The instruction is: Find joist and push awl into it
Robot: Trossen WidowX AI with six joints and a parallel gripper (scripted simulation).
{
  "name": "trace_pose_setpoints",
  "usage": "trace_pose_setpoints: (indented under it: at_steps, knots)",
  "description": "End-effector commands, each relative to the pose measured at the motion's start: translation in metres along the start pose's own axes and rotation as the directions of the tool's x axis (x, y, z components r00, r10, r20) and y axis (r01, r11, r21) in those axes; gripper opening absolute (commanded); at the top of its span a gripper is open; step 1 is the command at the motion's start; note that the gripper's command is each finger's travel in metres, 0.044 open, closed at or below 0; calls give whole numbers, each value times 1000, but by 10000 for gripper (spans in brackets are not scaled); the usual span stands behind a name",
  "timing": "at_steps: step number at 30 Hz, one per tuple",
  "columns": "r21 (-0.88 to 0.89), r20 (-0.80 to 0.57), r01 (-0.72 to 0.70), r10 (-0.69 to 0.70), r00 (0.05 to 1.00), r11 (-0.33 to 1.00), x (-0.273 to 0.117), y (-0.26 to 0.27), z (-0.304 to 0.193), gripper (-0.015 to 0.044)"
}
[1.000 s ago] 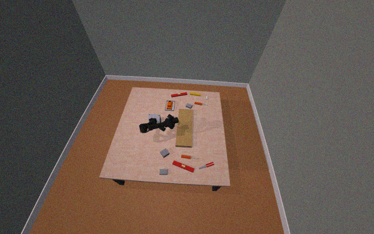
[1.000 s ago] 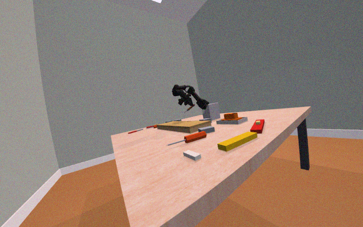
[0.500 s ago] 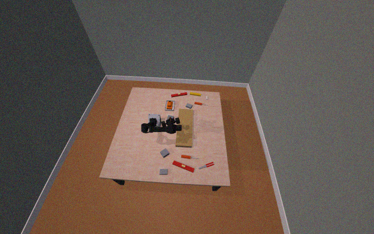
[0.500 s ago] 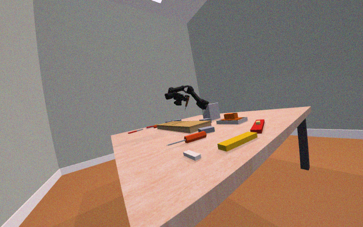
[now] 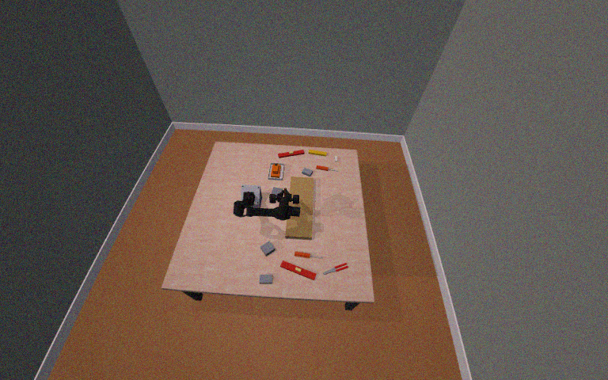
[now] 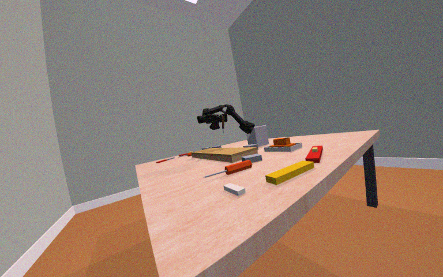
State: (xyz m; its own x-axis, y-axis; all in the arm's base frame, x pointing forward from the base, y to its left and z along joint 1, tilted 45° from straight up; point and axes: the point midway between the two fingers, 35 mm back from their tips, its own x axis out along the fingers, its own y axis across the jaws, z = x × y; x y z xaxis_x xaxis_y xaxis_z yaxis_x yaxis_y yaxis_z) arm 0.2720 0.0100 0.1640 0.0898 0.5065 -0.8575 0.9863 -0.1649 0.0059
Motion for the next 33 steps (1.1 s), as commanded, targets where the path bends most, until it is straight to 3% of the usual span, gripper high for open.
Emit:
trace_pose_setpoints:
  at_steps: [1, 28, 33]
  knots:
    - [5, 7, 6, -6, 1000, 1000, 19, 16, 1, 0]
    - [19, 23, -22, 22, 999, 1000, 184, 102, -3, 0]
    - [21, 22, -25, 24, 999, 999, 194, 104, -4, 0]
